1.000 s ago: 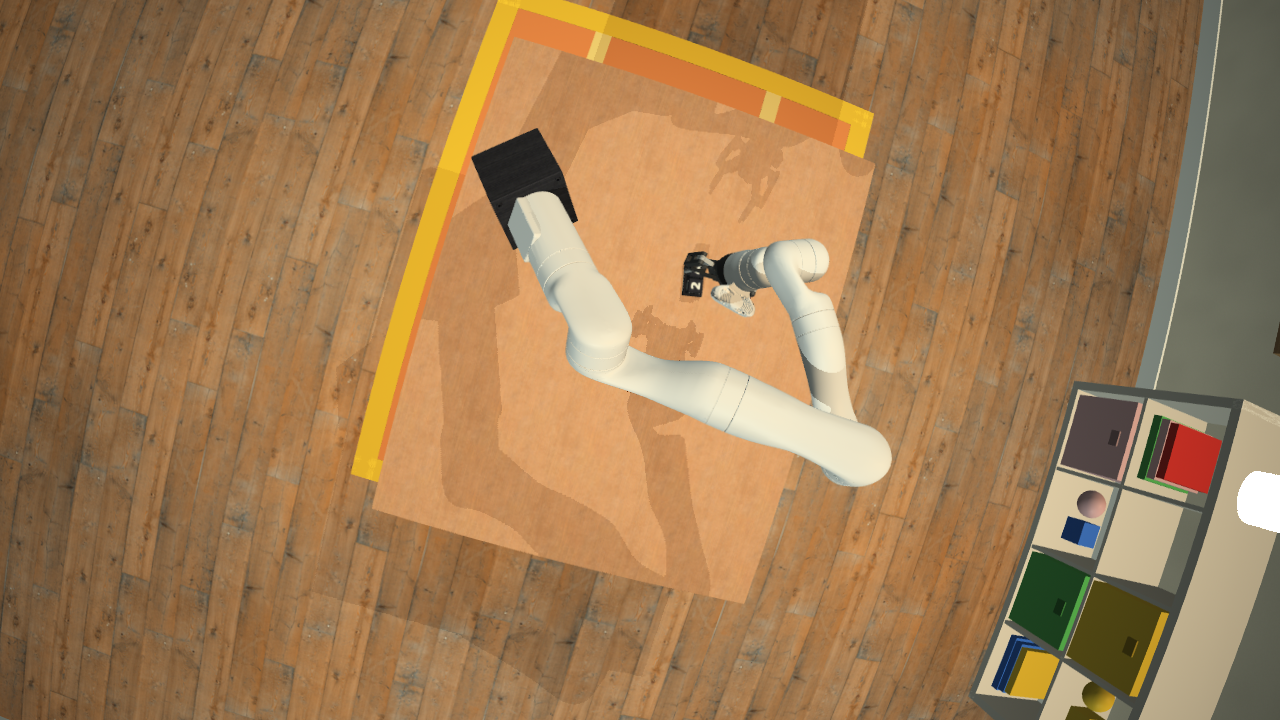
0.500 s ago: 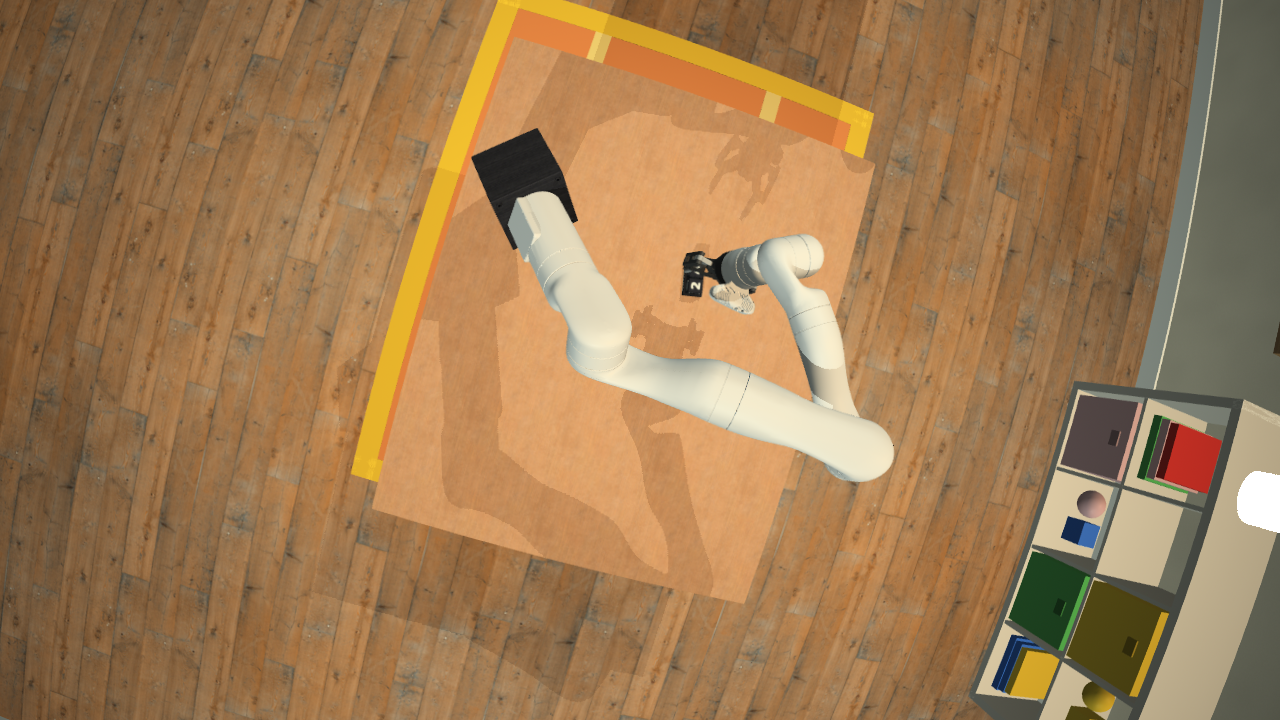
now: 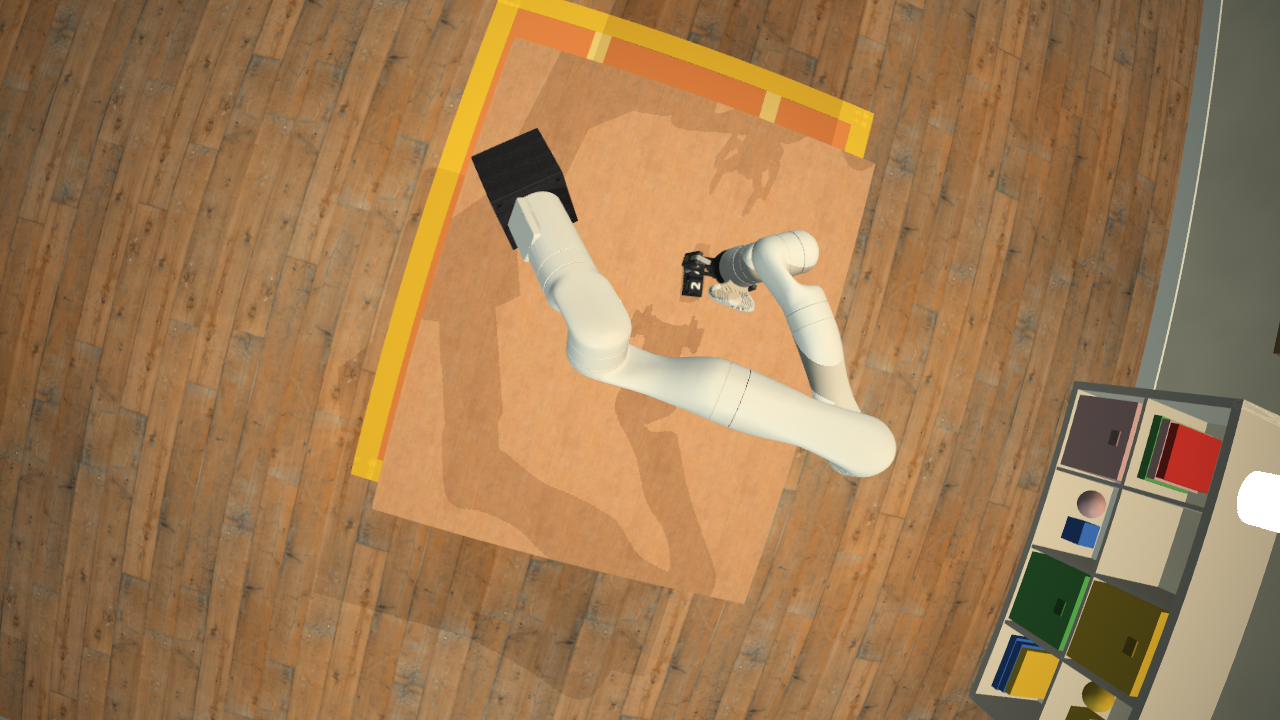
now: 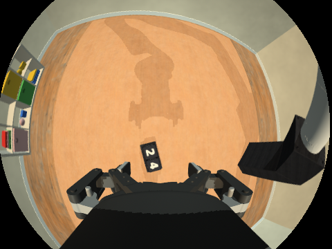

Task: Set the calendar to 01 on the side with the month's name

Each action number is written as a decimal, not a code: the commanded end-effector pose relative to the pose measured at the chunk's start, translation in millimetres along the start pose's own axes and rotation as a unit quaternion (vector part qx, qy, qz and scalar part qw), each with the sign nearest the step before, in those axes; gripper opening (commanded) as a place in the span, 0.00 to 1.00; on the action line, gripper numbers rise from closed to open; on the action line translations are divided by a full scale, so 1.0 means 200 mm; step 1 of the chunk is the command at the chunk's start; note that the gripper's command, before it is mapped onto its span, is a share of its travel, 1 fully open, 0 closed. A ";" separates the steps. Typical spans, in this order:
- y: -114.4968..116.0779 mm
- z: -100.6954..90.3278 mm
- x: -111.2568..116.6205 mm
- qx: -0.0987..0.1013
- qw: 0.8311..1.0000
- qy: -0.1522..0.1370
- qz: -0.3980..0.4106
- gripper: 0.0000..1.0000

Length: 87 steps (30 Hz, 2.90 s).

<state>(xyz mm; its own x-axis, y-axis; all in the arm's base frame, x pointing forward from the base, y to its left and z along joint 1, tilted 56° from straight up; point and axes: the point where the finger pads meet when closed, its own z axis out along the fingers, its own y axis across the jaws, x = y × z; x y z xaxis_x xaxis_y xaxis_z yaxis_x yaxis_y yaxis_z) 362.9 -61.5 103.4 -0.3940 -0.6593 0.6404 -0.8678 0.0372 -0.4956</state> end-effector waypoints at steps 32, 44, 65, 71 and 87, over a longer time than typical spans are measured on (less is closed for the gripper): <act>0.01 -0.02 -0.04 0.034 0.998 -0.012 -0.052 1.00; 0.01 -0.03 -0.05 0.046 0.996 -0.017 -0.071 1.00; 0.01 -0.04 -0.08 0.062 0.993 -0.024 -0.095 1.00; 0.02 -0.05 -0.08 0.066 0.992 -0.026 -0.103 1.00; 0.02 -0.05 -0.09 0.074 0.990 -0.030 -0.116 1.00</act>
<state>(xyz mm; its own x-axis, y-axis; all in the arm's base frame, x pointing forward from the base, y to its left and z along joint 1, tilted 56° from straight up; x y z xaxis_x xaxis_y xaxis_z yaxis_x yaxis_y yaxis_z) 364.1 -41.9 95.8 -0.1695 -0.6798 0.7135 -0.8773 -0.2259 -0.4235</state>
